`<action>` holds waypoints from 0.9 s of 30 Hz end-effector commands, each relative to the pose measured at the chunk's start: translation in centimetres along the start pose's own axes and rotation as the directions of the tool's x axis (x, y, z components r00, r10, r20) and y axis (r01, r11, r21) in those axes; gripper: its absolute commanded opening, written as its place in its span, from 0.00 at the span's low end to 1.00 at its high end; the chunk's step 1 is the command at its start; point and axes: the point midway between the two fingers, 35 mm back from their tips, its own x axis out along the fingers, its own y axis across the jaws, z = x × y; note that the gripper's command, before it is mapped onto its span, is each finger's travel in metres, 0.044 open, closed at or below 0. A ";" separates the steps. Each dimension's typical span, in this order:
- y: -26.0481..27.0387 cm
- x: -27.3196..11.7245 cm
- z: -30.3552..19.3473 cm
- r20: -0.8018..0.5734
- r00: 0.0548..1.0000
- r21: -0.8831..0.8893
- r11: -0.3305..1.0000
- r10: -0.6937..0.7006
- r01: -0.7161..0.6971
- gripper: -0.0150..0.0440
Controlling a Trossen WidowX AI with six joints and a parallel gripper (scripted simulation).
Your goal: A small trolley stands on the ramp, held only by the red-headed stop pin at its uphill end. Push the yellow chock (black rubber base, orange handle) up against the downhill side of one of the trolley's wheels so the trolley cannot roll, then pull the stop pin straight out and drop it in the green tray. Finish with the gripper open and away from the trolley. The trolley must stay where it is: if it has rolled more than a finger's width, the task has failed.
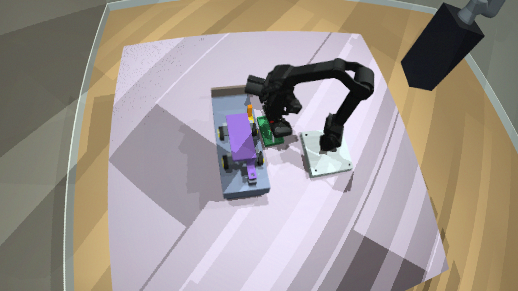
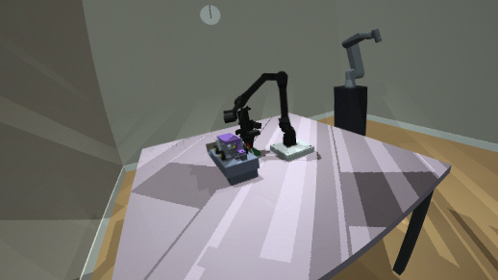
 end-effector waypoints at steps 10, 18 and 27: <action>0.7 0.3 -0.1 0.000 1.000 -0.001 1.000 0.001 -0.001 0.58; 1.0 0.5 -0.1 0.000 1.000 -0.001 1.000 0.001 -0.001 0.58; 1.4 0.7 -0.1 0.000 1.000 -0.001 1.000 0.002 -0.002 0.58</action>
